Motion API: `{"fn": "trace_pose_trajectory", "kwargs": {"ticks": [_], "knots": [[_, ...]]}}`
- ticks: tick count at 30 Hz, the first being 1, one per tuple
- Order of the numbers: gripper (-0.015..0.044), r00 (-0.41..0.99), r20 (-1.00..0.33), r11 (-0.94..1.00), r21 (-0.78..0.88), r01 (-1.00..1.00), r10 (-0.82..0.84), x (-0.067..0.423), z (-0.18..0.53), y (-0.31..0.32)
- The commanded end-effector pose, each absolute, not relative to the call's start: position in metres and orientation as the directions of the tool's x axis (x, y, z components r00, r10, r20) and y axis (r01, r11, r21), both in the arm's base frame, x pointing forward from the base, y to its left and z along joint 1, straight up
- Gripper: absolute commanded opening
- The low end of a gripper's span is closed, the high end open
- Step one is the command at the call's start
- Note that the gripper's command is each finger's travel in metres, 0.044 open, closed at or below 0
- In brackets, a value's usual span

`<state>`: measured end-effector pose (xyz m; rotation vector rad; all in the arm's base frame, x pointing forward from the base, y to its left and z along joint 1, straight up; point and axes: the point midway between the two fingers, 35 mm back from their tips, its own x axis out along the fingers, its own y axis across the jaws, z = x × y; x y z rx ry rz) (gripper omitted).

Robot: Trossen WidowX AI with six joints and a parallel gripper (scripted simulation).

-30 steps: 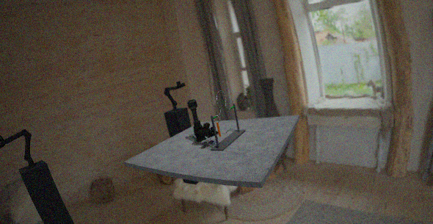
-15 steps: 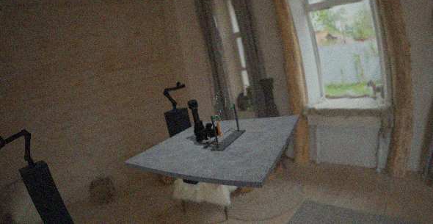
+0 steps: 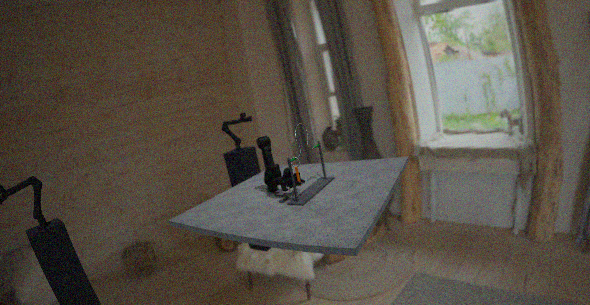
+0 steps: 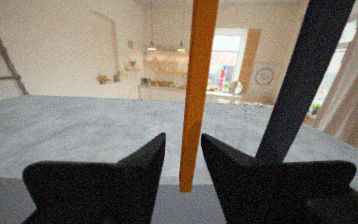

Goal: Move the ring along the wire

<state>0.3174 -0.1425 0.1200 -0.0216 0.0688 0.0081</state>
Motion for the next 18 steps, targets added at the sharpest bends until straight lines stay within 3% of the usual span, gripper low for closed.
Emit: {"fn": "trace_pose_trajectory", "kwargs": {"ticks": [1,18], "knots": [[0.0160,0.997,-0.071,1.000,-0.014,-0.007,0.006,0.3245,0.1176,-0.1421],[0.0160,0.998,-0.070,1.000,-0.014,-0.007,0.006,0.3269,0.1173,-0.1417]]}}
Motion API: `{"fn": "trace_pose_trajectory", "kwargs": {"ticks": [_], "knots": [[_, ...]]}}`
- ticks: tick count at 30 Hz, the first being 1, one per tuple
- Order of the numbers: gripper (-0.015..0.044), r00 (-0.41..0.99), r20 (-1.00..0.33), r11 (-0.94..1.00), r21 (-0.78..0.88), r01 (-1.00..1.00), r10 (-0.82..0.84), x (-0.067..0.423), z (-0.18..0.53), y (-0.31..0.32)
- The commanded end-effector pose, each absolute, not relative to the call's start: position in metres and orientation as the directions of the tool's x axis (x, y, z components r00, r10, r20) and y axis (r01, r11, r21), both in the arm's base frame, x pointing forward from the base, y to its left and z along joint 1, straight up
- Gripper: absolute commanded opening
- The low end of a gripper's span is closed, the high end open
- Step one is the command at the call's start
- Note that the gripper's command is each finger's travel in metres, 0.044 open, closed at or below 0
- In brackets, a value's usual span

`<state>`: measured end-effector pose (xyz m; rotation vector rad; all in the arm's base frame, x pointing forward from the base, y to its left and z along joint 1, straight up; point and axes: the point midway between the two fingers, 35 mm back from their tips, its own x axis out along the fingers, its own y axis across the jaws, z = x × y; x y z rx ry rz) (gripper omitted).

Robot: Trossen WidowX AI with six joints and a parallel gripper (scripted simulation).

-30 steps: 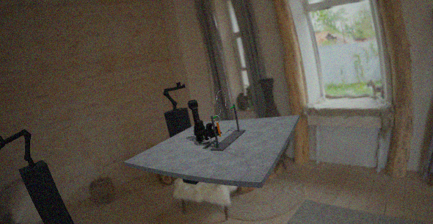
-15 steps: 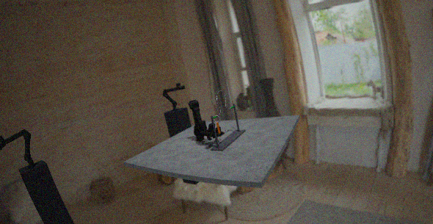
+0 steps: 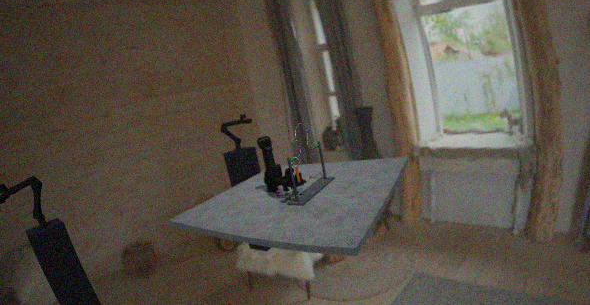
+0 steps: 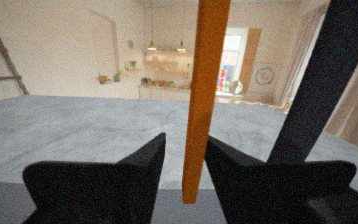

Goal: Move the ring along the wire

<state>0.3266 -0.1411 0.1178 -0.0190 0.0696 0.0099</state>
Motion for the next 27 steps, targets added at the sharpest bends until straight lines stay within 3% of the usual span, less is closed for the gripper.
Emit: {"fn": "trace_pose_trajectory", "kwargs": {"ticks": [1,14,25,27], "knots": [[0.0160,0.998,-0.070,1.000,-0.014,-0.007,0.006,0.3269,0.1173,-0.1417],[0.0160,0.998,-0.070,1.000,-0.014,-0.007,0.006,0.3269,0.1173,-0.1417],[-0.0129,0.997,-0.071,1.000,-0.018,-0.011,0.009,0.3267,0.1173,-0.1411],[-0.0150,0.997,-0.071,1.000,-0.018,-0.011,0.009,0.3267,0.1173,-0.1411]]}}
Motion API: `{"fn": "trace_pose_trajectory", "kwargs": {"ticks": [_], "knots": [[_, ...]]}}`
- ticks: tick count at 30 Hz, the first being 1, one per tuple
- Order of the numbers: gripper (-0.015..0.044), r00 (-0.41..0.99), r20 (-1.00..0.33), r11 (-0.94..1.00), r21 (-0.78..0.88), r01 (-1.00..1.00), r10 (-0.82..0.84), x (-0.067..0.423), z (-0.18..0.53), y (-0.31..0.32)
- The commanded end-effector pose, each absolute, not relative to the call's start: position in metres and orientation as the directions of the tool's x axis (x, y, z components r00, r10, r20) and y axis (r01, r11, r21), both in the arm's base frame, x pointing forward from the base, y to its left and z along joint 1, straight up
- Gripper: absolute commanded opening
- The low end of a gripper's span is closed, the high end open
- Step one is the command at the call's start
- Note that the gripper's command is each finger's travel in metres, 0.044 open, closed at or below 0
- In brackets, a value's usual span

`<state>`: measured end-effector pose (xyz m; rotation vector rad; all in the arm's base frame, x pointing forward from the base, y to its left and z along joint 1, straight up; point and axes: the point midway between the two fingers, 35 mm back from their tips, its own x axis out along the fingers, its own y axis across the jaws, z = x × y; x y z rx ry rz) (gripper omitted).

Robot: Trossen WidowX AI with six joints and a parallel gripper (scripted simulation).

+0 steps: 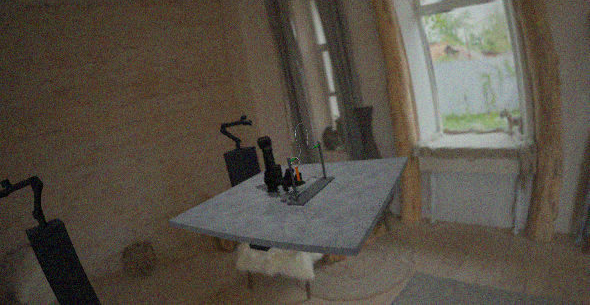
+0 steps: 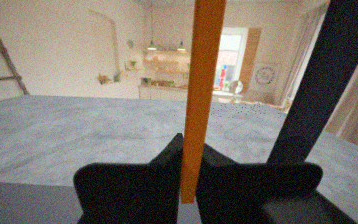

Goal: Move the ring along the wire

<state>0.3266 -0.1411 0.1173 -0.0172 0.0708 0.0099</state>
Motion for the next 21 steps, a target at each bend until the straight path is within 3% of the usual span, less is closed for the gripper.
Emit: {"fn": "trace_pose_trajectory", "kwargs": {"ticks": [1,21], "knots": [[-0.0150,0.997,-0.071,1.000,-0.018,-0.011,0.009,0.327,0.117,-0.141],[-0.0150,0.997,-0.070,1.000,-0.017,-0.010,0.009,0.327,0.137,-0.142]]}}
